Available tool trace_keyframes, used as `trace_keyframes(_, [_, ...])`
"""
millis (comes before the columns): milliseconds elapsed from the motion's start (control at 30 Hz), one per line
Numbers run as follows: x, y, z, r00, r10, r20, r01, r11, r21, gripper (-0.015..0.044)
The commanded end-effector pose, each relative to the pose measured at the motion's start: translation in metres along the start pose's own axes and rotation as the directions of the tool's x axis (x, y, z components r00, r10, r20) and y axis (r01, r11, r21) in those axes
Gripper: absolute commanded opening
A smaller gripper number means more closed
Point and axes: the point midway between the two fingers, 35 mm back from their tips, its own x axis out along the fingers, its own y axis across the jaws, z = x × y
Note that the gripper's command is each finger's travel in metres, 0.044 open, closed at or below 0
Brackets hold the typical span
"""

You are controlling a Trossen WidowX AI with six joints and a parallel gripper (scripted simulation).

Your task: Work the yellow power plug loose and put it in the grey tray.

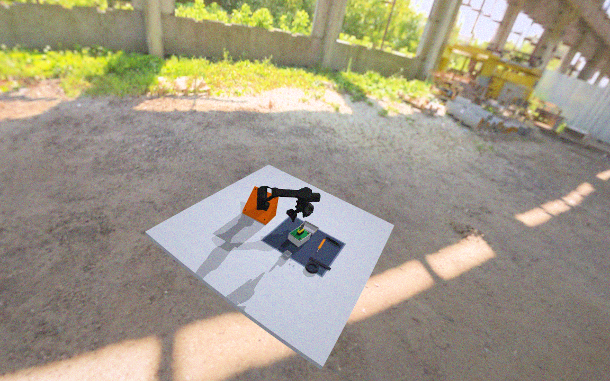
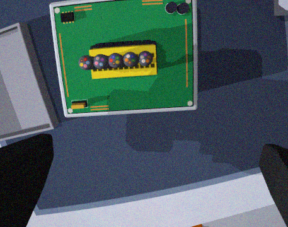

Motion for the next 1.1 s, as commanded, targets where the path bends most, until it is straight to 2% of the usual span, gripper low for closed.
trace_keyframes(0, [0.001,0.017,-0.008,1.000,-0.009,-0.001,0.009,0.993,-0.122,0.0430])
trace_keyframes(167, [0.003,0.017,-0.008,1.000,-0.009,-0.001,0.009,0.993,-0.122,0.0430])
trace_keyframes(367, [0.031,0.017,-0.008,1.000,-0.010,-0.001,0.010,0.993,-0.121,0.0430])
trace_keyframes(633, [0.031,0.021,0.025,1.000,-0.010,0.001,0.010,0.993,-0.120,0.0430])
trace_keyframes(1067, [0.042,0.020,0.028,1.000,-0.010,0.001,0.010,0.993,-0.120,0.0430])
